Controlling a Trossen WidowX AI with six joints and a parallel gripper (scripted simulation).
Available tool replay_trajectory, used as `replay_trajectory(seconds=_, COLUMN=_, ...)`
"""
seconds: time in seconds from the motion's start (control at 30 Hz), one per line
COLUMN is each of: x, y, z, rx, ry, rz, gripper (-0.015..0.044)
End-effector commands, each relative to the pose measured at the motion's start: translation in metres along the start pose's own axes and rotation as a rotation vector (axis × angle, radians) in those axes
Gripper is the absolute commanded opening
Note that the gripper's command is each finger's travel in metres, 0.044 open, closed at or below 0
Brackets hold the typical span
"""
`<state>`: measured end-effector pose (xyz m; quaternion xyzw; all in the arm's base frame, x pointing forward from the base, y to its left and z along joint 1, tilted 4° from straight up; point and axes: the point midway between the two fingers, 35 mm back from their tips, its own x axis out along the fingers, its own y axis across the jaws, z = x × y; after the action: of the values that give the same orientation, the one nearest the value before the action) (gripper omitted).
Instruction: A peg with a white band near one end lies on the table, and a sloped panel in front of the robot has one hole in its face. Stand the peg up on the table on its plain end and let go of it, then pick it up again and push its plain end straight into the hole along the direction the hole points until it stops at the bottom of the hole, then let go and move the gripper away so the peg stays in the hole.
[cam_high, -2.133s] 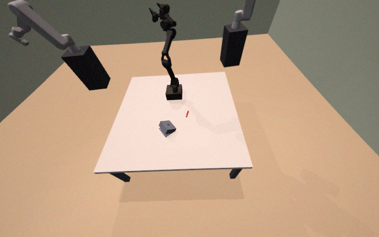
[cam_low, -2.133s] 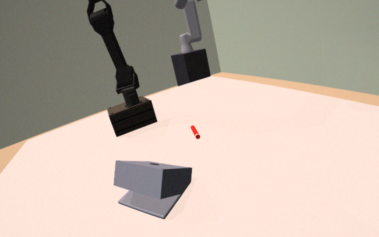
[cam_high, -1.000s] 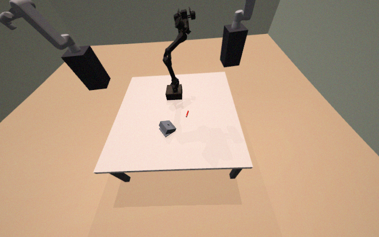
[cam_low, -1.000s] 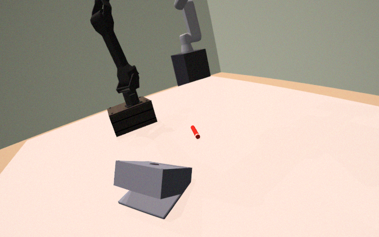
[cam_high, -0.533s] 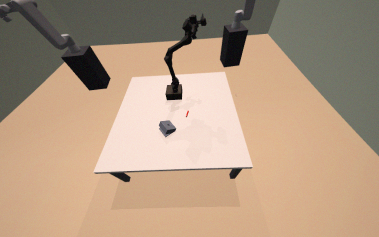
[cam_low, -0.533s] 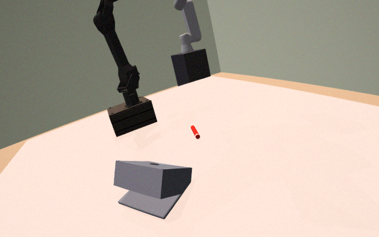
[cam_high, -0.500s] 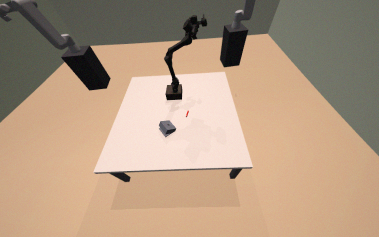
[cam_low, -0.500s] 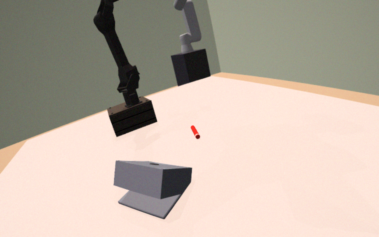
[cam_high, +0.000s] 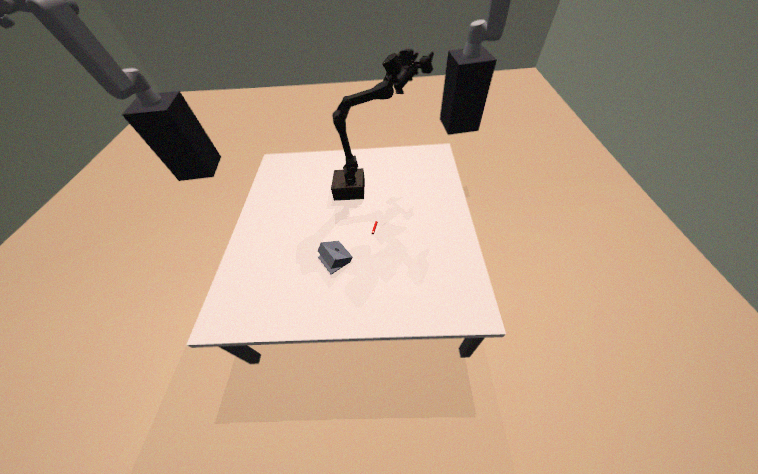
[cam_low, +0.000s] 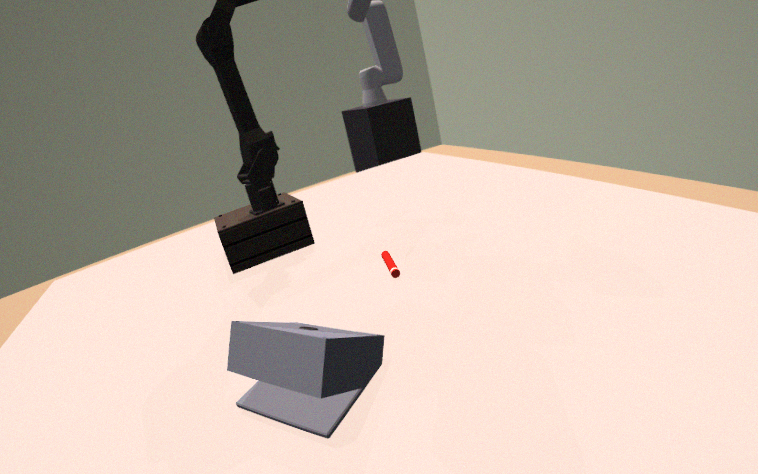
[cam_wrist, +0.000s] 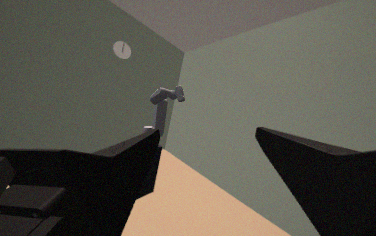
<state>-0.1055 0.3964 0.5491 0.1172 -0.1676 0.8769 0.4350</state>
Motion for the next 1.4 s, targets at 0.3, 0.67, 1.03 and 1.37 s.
replay_trajectory(seconds=0.3, x=-0.042, y=-0.098, z=-0.092, rx=-0.215, ry=0.299, rz=-0.239, gripper=0.044)
replay_trajectory(seconds=0.67, x=-0.107, y=-0.164, z=-0.162, rx=-0.398, ry=0.599, rz=-0.35, gripper=0.044)
replay_trajectory(seconds=1.03, x=-0.202, y=-0.216, z=-0.225, rx=-0.537, ry=0.95, rz=-0.391, gripper=0.044)
replay_trajectory(seconds=1.37, x=-0.308, y=-0.239, z=-0.273, rx=-0.597, ry=1.285, rz=-0.331, gripper=0.044)
